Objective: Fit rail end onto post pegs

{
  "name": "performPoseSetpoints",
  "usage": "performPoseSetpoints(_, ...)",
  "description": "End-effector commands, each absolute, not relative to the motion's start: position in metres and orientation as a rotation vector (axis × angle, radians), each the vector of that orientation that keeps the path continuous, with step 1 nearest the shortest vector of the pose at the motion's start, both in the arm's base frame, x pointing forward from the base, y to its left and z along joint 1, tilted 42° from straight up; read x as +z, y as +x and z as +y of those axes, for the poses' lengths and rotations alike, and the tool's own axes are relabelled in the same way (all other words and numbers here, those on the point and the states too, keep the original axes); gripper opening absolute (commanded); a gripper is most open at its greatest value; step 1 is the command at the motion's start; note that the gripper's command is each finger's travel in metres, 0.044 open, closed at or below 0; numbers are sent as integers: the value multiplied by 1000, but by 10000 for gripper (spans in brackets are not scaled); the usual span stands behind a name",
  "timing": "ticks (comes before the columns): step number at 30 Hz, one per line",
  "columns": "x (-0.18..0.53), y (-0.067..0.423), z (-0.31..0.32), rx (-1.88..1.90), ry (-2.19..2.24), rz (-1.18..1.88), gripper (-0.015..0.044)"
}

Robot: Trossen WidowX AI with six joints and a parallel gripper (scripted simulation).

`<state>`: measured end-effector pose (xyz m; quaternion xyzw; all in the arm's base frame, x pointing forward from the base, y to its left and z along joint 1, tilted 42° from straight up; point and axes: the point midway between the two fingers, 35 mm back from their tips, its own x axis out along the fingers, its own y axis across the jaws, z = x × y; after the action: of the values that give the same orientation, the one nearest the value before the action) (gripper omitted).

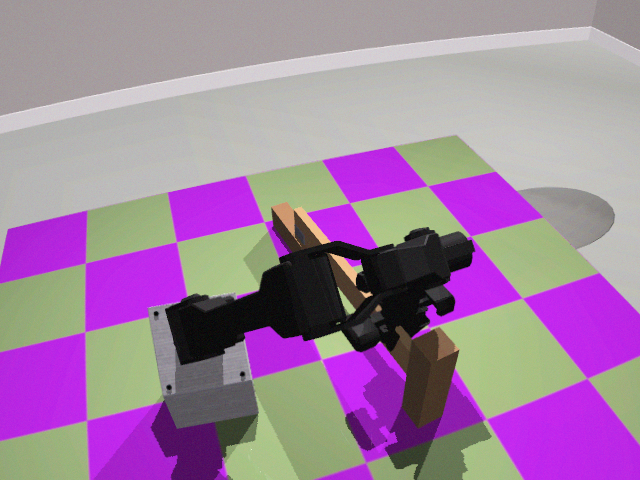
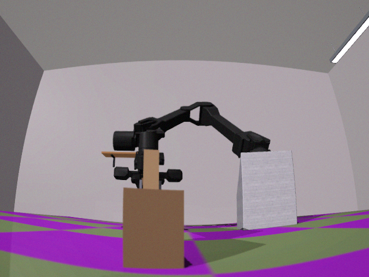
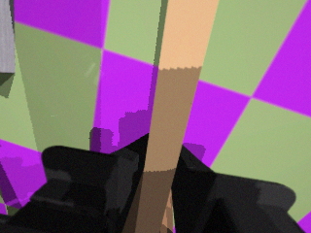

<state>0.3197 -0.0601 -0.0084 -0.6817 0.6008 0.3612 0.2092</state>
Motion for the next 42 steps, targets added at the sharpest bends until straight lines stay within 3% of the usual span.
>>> performPoseSetpoints(1, -3, 323, -62, 995, -1905, 1664, 0)
performPoseSetpoints(42, -2, 323, -65, 994, -1906, 1664, 0)
